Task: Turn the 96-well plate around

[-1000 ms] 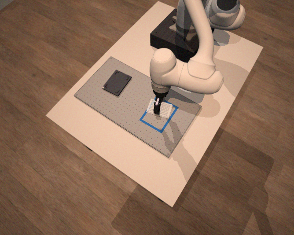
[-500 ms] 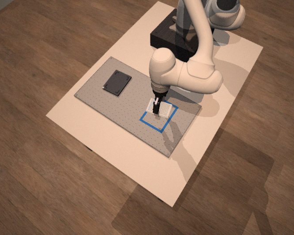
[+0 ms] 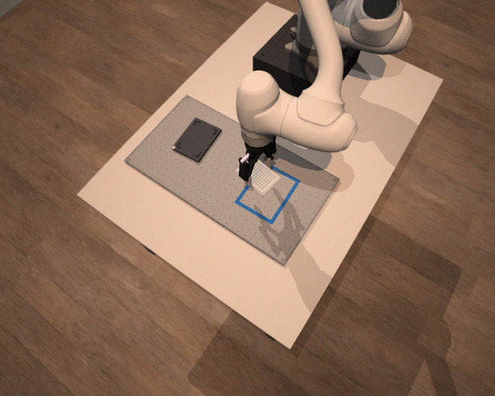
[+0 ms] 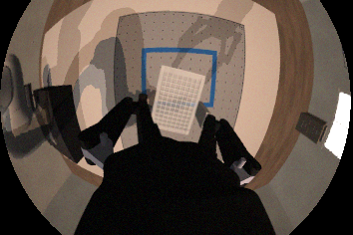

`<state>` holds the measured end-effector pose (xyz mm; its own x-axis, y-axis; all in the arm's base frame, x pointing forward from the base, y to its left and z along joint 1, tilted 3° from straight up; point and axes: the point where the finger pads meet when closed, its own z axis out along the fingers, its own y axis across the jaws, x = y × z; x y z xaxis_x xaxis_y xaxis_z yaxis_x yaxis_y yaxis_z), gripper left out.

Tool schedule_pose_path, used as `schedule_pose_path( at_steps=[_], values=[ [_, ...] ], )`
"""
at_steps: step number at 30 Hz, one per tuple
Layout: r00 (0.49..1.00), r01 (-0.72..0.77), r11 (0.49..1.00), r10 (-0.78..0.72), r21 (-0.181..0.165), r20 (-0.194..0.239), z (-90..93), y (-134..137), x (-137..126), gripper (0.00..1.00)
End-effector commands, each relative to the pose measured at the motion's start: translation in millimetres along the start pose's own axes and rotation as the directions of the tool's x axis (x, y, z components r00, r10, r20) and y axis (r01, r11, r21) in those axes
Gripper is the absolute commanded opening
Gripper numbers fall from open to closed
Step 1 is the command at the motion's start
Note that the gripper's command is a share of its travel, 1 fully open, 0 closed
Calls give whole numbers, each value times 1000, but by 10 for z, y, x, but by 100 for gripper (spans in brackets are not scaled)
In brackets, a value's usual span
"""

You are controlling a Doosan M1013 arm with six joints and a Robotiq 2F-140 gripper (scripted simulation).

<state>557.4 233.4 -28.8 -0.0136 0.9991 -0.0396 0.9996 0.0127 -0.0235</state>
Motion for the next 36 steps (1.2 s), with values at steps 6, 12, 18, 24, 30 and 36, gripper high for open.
schedule_pose_path(
  at_steps=[6, 12, 18, 24, 30, 36],
  values=[
    [962, -275, 962, 275, -6, 7, -14, 26, -272, 0],
    [911, -412, 911, 412, -7, 6, -23, 44, -471, 0],
    [911, -412, 911, 412, -7, 6, -29, 56, -604, 0],
    [911, -412, 911, 412, -7, 6, -38, 74, -803, 0],
    [911, -412, 911, 412, -7, 6, -46, 92, -1002, 0],
    [911, -412, 911, 412, -7, 6, -52, 104, -1134, 0]
  ],
)
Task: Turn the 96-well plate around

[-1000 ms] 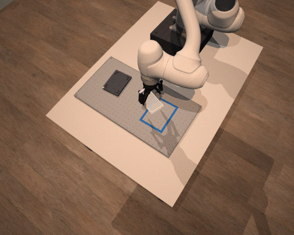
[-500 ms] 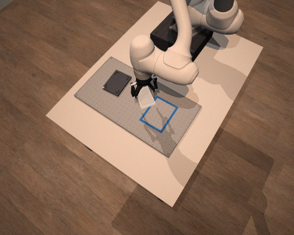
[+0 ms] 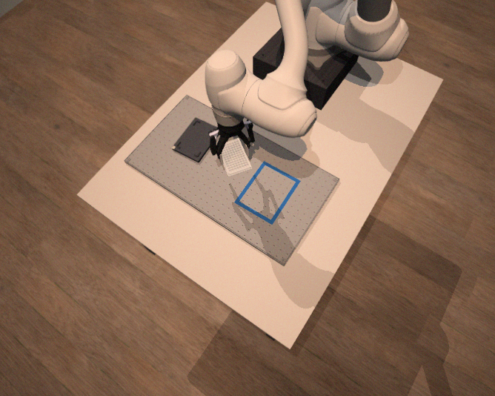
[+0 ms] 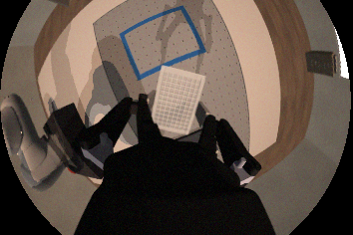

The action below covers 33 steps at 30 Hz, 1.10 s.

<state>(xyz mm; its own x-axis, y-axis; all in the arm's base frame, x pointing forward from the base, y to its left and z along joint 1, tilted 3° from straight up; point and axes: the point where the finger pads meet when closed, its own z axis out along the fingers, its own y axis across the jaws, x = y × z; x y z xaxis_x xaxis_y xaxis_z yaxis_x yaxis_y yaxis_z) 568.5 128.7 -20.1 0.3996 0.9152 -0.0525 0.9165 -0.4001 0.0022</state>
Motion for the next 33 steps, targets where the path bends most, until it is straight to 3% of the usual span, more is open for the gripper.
schedule_pose_path(
  at_steps=[1, 33],
  values=[
    [1000, 0, 1000, 0, 0, 0, -5, 59, -102, 0],
    [1000, 0, 1000, 0, 0, 0, -38, 519, -913, 0]
  ],
)
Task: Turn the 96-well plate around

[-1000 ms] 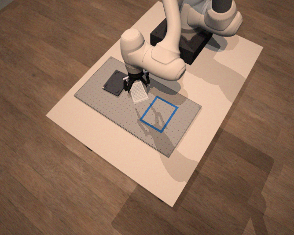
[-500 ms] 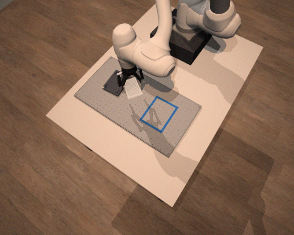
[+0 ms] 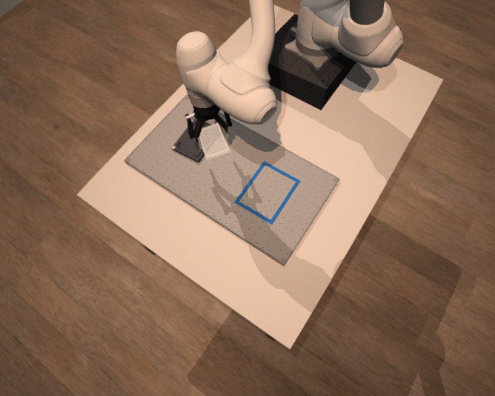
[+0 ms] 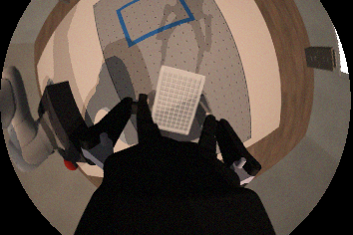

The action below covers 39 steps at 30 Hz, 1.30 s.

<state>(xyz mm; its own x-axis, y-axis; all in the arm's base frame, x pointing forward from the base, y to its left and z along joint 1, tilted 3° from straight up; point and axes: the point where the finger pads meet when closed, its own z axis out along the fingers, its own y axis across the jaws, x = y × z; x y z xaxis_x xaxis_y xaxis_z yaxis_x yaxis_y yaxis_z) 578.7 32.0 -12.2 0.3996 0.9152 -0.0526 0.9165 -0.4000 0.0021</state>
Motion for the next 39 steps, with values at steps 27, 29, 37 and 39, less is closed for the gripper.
schedule_pose_path(
  at_steps=[27, 29, 37, 39],
  values=[
    [1000, 0, 1000, 0, 0, -1, -33, 449, -789, 0],
    [1000, 0, 1000, 0, 0, -1, -33, 449, -791, 0],
    [986, -166, 986, 166, 0, 0, -33, 450, -792, 0],
    [973, -231, 973, 231, 0, 0, -33, 450, -792, 0]
  ],
)
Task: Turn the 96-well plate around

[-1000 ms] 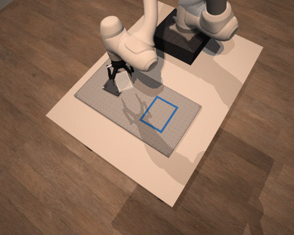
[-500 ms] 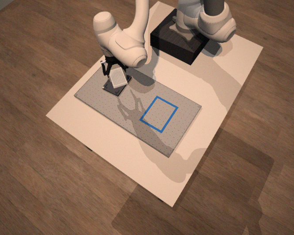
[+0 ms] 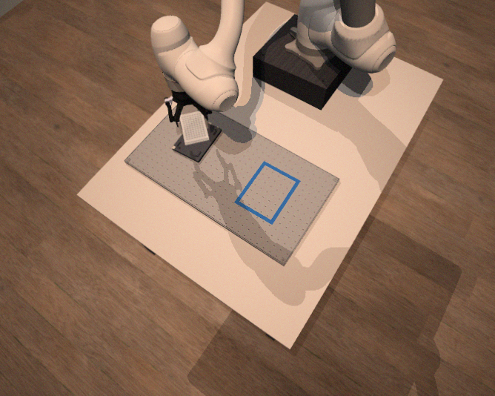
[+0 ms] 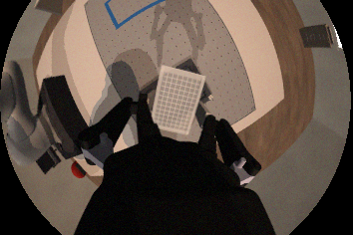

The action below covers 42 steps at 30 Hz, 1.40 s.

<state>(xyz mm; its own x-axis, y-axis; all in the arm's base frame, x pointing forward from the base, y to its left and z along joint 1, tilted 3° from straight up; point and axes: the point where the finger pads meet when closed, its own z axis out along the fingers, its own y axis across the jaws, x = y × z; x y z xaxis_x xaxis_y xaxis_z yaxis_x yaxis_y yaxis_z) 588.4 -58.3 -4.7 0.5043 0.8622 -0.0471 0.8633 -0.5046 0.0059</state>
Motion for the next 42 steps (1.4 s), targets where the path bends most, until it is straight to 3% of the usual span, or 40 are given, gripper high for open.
schedule_pose_path(
  at_steps=[1, 8, 10, 22, 42],
  values=[
    [989, -148, 989, 148, -3, 4, -1, 1, 0, 0],
    [928, -373, 928, 373, -4, 3, -1, 1, 0, 0],
    [928, -373, 928, 373, -4, 3, -1, 1, 0, 0],
    [723, -691, 723, 691, -5, 2, -1, 1, 1, 0],
    [723, -691, 723, 691, -5, 2, -1, 1, 2, 0]
  ],
)
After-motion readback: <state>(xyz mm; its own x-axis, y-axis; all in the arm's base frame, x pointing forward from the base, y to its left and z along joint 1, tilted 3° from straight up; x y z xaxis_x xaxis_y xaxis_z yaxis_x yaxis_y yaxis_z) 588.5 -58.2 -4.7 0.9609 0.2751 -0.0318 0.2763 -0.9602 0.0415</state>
